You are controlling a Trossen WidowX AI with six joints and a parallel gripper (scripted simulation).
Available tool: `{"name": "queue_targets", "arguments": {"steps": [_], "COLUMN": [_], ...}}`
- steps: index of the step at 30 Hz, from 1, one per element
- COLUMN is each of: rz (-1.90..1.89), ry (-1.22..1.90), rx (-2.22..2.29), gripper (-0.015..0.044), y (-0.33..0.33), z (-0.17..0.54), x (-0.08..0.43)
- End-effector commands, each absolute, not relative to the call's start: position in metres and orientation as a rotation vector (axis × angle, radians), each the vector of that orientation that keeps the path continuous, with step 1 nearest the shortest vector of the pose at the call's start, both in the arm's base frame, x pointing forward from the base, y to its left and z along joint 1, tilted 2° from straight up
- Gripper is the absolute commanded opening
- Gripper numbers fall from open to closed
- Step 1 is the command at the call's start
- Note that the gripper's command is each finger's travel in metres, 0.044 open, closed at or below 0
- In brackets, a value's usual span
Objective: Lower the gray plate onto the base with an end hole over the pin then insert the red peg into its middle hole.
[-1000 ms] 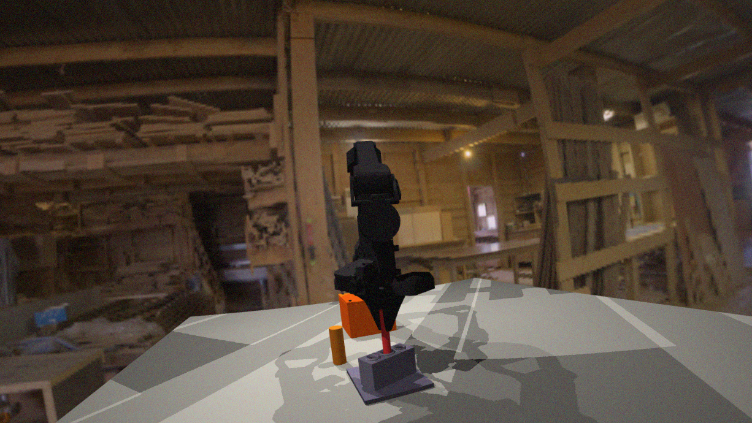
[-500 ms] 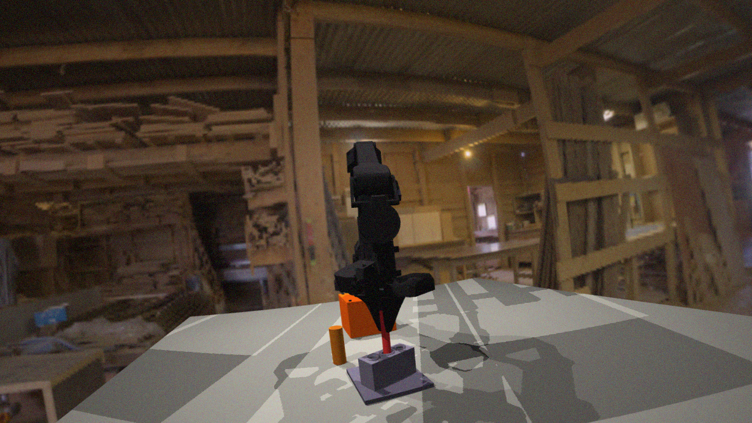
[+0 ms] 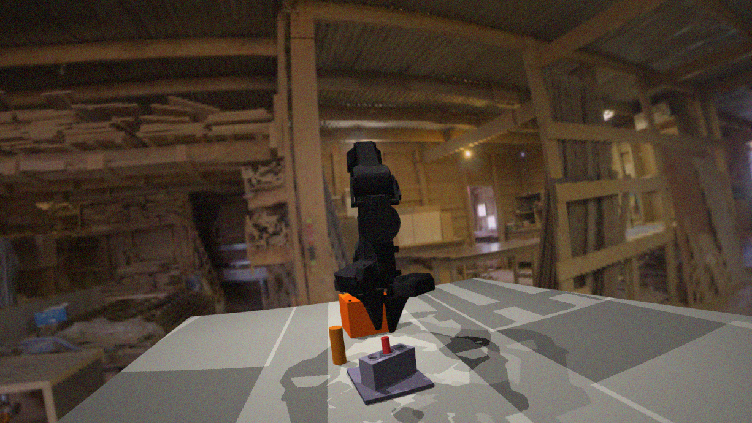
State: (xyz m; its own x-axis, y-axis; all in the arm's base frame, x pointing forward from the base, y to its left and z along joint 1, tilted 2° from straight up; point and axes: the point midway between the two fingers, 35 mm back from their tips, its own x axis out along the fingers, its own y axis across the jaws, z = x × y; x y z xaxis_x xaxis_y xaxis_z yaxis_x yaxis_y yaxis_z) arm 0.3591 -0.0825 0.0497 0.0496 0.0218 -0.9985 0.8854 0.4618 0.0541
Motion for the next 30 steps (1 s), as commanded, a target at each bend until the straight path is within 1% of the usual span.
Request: {"name": "queue_targets", "arguments": {"steps": [1,30], "rz": [-0.808,-0.807], "ry": [1.367,1.367], "rx": [0.88,0.884], "gripper": [0.015,0.015], "y": [-0.083,-0.085], "z": [0.05,0.063], "x": [0.359,0.356]}}
